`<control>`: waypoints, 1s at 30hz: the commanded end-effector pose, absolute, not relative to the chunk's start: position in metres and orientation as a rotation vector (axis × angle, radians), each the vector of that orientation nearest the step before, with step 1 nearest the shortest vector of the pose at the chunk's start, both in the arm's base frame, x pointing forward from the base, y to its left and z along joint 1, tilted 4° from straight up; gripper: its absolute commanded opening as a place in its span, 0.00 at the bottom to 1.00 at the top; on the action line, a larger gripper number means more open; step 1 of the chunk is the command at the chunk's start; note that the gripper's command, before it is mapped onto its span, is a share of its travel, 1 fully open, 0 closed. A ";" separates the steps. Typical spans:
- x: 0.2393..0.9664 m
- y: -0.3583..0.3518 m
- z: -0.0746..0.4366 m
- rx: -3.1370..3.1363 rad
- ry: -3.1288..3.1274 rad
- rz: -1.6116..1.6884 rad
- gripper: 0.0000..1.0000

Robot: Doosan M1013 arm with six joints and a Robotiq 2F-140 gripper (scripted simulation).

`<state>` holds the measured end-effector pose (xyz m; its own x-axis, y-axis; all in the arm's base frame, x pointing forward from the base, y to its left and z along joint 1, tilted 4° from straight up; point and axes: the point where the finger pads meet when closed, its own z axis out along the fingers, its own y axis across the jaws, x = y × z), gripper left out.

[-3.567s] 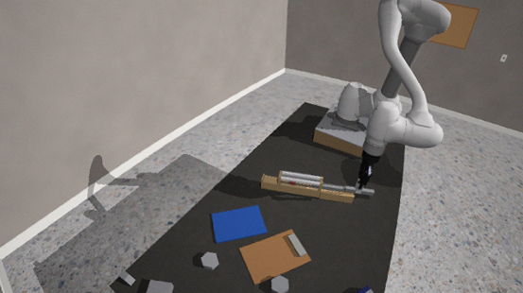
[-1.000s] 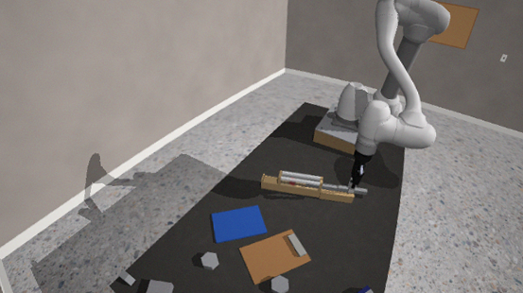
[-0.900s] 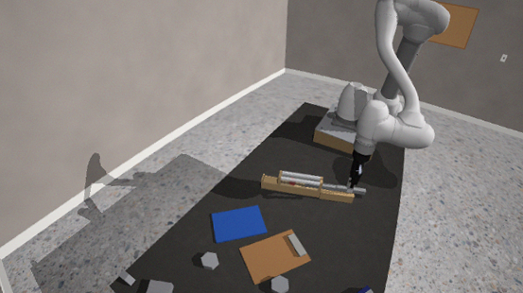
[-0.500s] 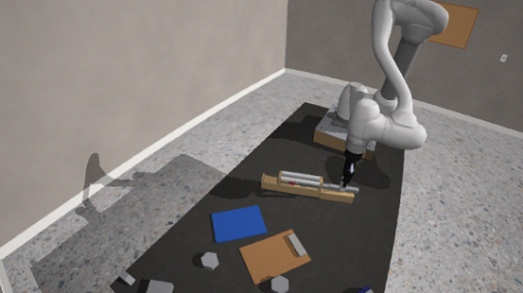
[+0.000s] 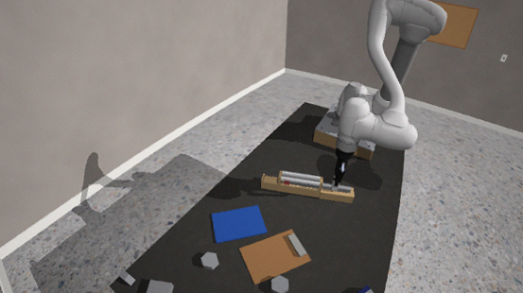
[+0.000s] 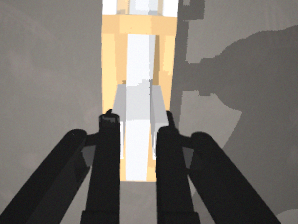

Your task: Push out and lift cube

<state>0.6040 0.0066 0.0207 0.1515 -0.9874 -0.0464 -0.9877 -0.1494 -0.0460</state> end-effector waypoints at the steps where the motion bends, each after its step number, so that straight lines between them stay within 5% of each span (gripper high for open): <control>1: 0.608 -0.004 0.021 -2.327 2.006 0.007 0.00; 30: 0.612 -0.030 0.019 -2.327 2.006 0.007 0.00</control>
<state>0.6112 -0.0272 0.0190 0.1515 -0.9874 -0.0452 -0.9875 -0.1492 -0.0505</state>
